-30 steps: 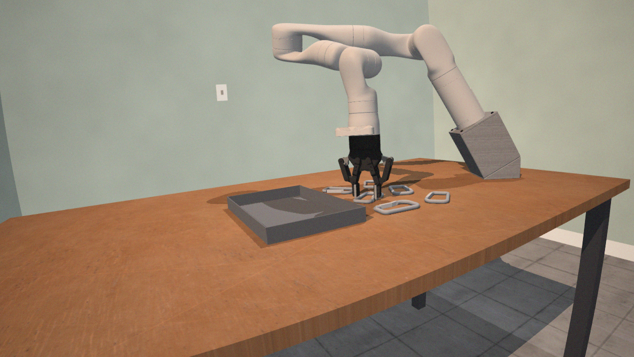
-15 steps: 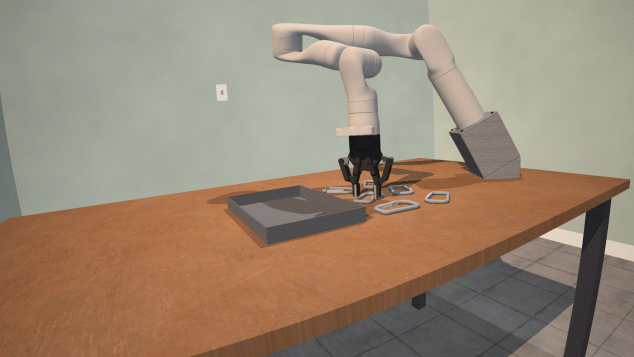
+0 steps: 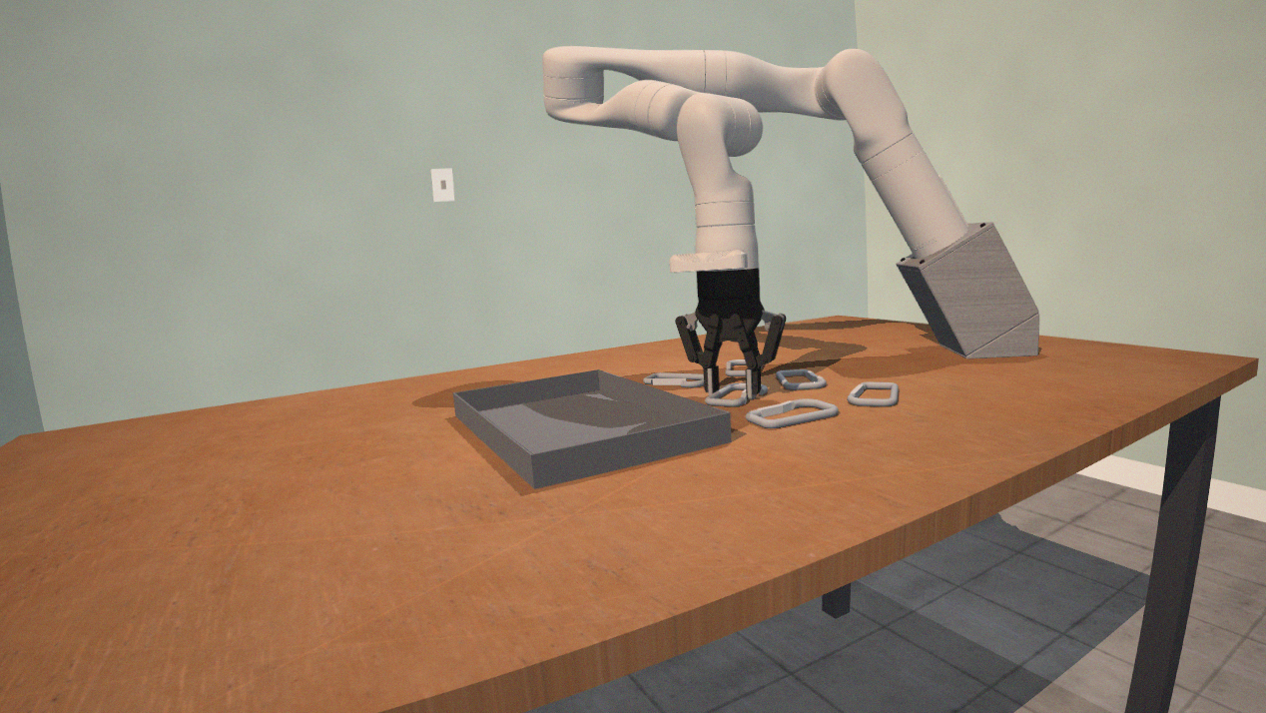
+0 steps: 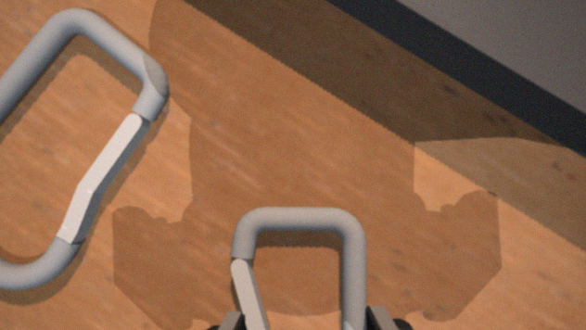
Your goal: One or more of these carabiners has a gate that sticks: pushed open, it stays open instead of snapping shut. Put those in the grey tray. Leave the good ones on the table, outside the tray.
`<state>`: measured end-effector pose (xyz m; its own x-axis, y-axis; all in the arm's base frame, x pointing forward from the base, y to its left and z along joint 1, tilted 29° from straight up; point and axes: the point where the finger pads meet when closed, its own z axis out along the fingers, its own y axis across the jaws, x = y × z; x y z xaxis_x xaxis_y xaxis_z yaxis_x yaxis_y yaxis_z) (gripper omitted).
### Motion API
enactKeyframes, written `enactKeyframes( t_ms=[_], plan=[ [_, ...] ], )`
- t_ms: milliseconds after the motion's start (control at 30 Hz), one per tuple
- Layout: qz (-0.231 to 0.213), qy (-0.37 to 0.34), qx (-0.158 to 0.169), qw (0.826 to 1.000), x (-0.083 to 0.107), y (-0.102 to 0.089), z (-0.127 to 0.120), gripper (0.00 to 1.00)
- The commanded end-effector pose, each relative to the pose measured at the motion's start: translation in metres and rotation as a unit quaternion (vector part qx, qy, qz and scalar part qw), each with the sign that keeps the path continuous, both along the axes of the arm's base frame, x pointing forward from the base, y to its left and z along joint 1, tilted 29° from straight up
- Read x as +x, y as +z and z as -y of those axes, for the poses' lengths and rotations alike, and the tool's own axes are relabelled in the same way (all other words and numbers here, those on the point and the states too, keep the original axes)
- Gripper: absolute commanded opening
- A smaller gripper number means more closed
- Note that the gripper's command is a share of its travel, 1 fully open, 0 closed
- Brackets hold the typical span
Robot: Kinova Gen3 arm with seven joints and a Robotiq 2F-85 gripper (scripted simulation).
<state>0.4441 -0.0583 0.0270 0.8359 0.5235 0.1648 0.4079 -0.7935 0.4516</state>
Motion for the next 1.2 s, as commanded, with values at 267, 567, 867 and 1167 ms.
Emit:
enactKeyframes(
  t_ms=[267, 567, 867, 1167],
  plan=[
    [0.001, 0.0, 0.0, 1.0, 0.0003, 0.0006, -0.0002, 1.0],
    [0.001, 0.0, 0.0, 1.0, 0.0003, 0.0006, -0.0002, 1.0],
    [0.001, 0.0, 0.0, 1.0, 0.0003, 0.0006, -0.0002, 1.0],
    [0.001, 0.0, 0.0, 1.0, 0.0003, 0.0006, -0.0002, 1.0]
  ],
)
